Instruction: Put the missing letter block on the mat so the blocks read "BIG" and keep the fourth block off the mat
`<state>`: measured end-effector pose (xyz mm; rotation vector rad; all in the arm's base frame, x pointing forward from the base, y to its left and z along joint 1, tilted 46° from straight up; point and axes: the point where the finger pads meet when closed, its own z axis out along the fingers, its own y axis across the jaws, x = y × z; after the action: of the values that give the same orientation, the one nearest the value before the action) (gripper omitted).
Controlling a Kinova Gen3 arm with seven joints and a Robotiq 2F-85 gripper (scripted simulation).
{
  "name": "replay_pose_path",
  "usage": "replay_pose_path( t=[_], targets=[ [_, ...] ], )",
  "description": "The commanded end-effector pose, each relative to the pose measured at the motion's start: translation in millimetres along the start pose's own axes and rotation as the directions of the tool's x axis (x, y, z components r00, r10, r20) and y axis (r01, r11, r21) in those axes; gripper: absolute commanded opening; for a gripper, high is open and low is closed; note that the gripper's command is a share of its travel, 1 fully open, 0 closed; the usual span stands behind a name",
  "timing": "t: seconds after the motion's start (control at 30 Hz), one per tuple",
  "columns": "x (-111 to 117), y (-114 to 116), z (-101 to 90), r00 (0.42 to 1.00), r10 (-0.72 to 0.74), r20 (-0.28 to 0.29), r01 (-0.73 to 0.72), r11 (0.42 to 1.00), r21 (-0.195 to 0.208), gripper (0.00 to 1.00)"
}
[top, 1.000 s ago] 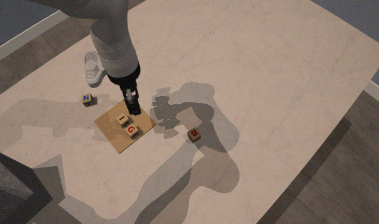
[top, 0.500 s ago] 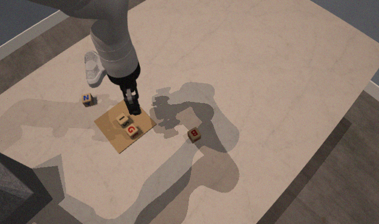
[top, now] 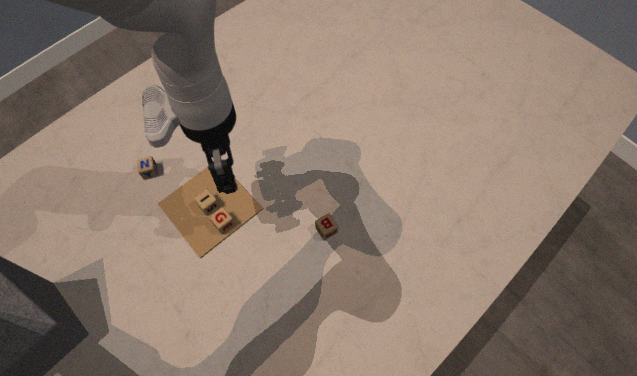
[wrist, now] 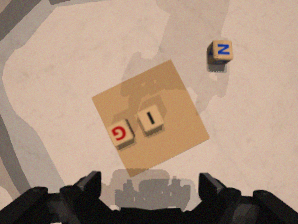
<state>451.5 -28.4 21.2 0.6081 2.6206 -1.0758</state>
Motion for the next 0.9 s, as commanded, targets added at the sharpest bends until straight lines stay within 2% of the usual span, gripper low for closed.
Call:
replay_pose_path(
  t=[0.0,0.23,0.43,0.87],
  targets=[
    [-0.2,0.5,-0.8,1.000,0.000,0.001,0.000,1.000,-0.002,1.00],
    [-1.9,-2.5,-0.8,1.000,0.000,0.001,0.000,1.000,-0.002,1.00],
    [-19.0,-40.1,0.1,1.000,-0.001,-0.002,0.001,1.000,-0.002,1.00],
    [-19.1,-40.6,0.1,1.000,-0.001,-0.002,0.001,1.000,-0.002,1.00]
  ],
)
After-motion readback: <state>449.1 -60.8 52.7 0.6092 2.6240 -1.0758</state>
